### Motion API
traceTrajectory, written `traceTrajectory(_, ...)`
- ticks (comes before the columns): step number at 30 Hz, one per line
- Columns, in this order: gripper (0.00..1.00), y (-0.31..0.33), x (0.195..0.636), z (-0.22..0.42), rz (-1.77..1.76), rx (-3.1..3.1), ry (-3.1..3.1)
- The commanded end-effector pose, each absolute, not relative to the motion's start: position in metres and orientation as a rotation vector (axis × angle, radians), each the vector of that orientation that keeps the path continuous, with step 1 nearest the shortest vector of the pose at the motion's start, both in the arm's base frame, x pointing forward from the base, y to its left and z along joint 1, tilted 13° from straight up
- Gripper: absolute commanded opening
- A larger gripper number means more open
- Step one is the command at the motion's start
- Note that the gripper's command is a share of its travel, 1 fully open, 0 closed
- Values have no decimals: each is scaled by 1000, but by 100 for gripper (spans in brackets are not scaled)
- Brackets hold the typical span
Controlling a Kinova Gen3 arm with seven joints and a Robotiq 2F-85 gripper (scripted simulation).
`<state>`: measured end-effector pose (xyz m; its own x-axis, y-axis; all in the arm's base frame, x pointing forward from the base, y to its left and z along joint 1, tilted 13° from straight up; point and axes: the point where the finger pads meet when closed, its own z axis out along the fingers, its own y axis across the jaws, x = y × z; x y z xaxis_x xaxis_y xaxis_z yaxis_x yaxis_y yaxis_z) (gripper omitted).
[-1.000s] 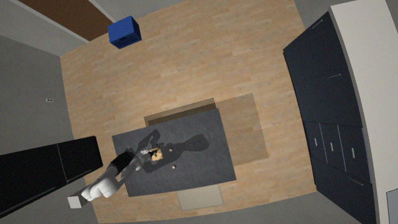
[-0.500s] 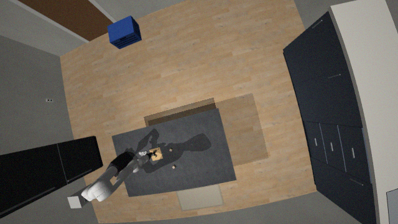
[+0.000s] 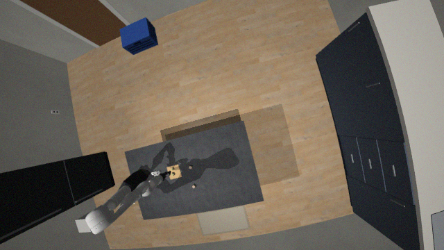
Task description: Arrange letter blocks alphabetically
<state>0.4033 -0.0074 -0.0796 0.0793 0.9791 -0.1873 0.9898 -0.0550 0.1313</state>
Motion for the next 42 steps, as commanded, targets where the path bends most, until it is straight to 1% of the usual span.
traceTrajectory(1,41,-3,406,-74,-55,2123,1993)
traceTrajectory(2,41,-3,406,-74,-55,2123,1993)
traceTrajectory(3,100,-3,406,-74,-55,2123,1993)
traceTrajectory(23,100,-4,406,-74,-54,2126,1989)
traceTrajectory(26,100,-17,404,-74,-24,2264,1832)
traceTrajectory(28,100,-17,404,-74,-24,2264,1832)
traceTrajectory(35,100,-56,392,-70,39,2579,1349)
traceTrajectory(38,100,-59,391,-70,42,2598,1311)
traceTrajectory(39,62,-59,391,-70,42,2598,1311)
traceTrajectory(42,62,-59,391,-70,42,2598,1311)
